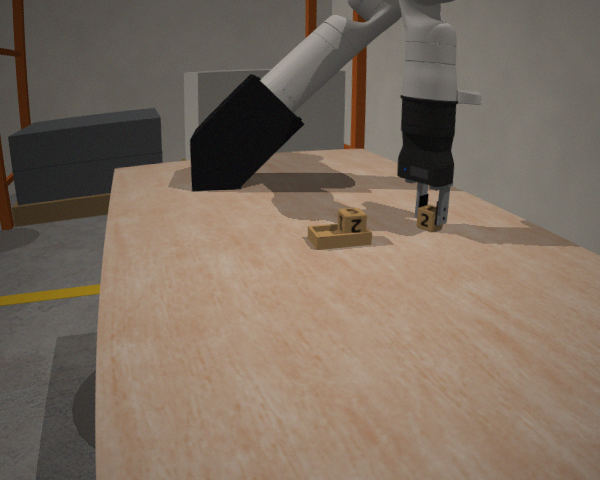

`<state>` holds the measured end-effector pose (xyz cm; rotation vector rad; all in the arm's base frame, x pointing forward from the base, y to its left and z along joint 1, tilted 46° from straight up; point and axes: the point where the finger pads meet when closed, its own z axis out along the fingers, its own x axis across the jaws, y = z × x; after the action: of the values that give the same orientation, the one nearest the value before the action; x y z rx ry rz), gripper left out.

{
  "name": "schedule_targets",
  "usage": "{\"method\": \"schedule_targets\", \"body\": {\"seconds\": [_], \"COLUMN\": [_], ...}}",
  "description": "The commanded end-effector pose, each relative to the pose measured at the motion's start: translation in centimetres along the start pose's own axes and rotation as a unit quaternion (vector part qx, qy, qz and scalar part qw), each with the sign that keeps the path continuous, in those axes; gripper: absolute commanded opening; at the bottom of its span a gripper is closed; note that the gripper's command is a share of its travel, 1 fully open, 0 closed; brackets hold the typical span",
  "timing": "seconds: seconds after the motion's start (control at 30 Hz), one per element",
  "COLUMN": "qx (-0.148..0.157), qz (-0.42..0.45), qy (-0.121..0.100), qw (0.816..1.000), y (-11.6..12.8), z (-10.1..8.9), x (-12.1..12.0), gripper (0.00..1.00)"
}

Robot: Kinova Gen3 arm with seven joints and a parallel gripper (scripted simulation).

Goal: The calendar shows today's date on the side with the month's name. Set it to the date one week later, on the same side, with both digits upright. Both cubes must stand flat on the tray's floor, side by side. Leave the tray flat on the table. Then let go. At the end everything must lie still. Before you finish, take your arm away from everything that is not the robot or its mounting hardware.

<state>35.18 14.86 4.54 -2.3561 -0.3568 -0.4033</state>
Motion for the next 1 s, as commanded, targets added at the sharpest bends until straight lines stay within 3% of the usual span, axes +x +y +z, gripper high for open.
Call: {"method": "schedule_targets", "body": {"seconds": [0.0,0.97], "qx": [-0.002,-0.002], "qz": [-0.004,-0.004], "qy": [-0.001,-0.001], "qw": [1.0,1.0], "y": [0.15,0.14], "z": [0.13,-0.2], "x": [0.05,0.03], "gripper": [0.57,0.57]}}
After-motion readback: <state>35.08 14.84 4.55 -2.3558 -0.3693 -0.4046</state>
